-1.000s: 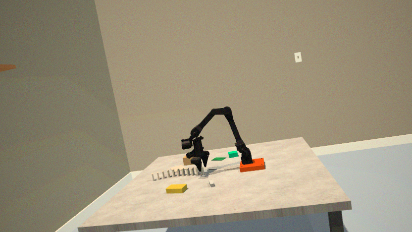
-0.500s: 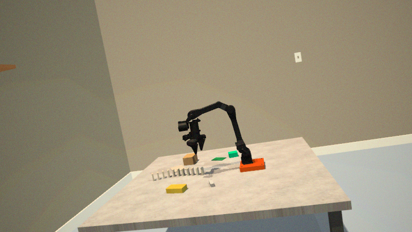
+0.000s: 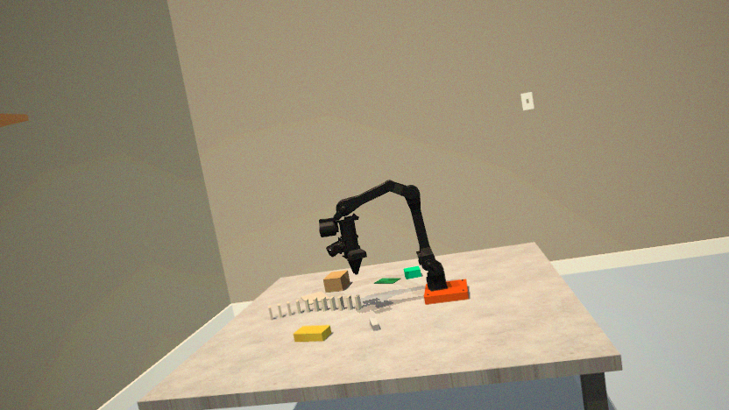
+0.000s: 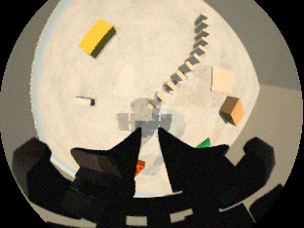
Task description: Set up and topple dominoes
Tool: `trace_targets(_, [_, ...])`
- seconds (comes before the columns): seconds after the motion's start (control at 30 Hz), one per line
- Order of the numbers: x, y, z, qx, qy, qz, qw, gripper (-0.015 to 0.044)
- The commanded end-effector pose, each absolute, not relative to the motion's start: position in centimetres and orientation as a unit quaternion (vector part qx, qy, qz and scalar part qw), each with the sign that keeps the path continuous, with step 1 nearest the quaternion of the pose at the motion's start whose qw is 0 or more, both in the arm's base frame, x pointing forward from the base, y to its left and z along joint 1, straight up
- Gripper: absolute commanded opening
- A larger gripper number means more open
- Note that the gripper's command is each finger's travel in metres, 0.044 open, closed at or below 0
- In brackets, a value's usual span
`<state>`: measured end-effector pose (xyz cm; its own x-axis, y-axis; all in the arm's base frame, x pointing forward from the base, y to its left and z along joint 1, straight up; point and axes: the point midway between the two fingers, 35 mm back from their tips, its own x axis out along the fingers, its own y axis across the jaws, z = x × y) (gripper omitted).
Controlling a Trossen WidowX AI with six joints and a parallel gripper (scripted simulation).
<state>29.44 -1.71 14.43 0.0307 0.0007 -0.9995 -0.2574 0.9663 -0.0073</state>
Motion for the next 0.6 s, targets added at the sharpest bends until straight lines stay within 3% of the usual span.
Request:
trace_targets(0.0, [27.15,-0.85,10.79,-0.370,0.599,0.365,0.610,0.0000])
trace_targets(0.57, [26.98,-0.79,10.53,-0.389,0.587,0.384,0.598,0.0000])
